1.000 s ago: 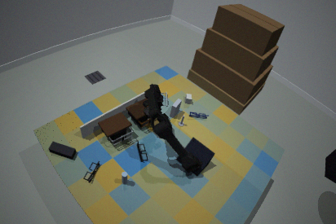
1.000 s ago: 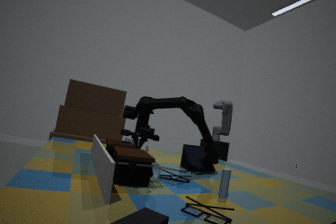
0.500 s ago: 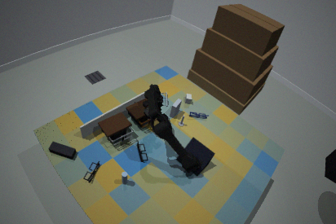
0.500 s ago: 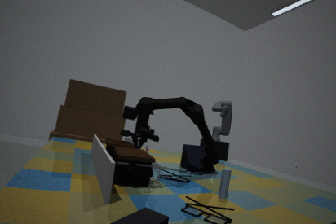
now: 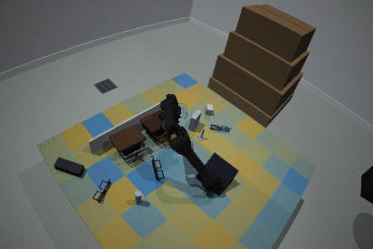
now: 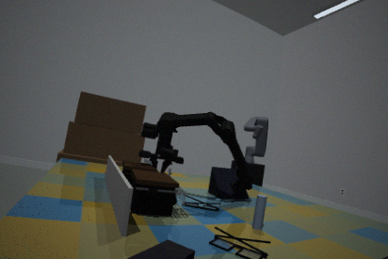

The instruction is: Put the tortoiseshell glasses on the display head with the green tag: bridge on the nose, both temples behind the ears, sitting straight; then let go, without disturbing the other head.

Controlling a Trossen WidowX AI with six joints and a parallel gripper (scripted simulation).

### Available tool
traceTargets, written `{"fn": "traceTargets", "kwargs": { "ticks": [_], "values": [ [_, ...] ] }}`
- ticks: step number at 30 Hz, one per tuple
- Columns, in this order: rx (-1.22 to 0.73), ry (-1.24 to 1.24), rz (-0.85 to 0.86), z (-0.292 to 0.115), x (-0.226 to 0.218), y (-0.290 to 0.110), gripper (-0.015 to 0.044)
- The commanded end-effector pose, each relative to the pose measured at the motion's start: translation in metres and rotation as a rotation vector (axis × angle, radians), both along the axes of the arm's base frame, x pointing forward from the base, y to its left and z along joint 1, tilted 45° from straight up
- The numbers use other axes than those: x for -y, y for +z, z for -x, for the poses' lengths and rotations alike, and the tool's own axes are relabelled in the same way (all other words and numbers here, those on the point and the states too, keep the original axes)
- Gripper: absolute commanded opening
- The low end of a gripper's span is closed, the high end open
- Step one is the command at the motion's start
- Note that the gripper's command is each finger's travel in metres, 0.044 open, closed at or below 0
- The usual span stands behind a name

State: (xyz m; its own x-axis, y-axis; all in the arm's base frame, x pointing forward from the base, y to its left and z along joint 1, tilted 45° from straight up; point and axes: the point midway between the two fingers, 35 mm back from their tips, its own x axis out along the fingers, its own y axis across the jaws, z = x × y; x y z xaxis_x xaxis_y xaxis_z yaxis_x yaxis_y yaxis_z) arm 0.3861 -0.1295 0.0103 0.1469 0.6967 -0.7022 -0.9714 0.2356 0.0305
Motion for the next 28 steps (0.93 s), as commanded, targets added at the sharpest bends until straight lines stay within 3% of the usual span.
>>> {"fn": "traceTargets", "kwargs": {
  "ticks": [1, 12, 28],
  "values": [
    [0.0, 0.0, 0.0, 0.0, 0.0, 0.0, 0.0107],
    [-0.025, 0.017, 0.007, 0.006, 0.022, 0.022, 0.0107],
    [-0.028, 0.017, 0.007, 0.063, 0.022, 0.036, 0.0107]
  ]
}}
